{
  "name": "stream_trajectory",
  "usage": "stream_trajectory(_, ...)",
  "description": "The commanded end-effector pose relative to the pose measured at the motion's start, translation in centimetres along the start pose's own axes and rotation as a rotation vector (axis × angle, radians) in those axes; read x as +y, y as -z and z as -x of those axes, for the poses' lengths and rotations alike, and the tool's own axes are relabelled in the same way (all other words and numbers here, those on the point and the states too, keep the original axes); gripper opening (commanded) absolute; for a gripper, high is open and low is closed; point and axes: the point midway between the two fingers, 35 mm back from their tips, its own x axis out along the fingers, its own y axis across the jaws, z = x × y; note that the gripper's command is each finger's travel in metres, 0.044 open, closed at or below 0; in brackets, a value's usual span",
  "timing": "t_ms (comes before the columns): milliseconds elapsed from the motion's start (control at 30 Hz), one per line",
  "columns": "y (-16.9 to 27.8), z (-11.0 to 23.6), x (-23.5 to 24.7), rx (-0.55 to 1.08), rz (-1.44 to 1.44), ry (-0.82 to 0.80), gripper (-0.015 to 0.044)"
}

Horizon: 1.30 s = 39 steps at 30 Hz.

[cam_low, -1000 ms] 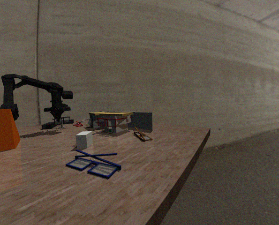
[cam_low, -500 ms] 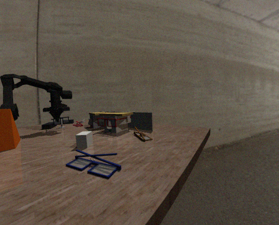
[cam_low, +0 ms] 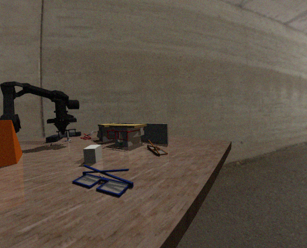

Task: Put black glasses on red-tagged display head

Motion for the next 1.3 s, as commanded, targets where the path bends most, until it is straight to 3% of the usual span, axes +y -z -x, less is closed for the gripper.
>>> stream_trajectory(0,0.0,-0.1,0.0,0.002,-0.001,-0.003,0.0)
stream_trajectory(600,-0.8,0.2,0.0,0.001,0.0,-0.003,0.0)
stream_trajectory(1033,-1.1,5.6,0.0,0.003,-0.001,-0.001,0.0)
stream_trajectory(1267,-1.3,5.9,0.1,0.003,-0.034,-0.001,0.0)
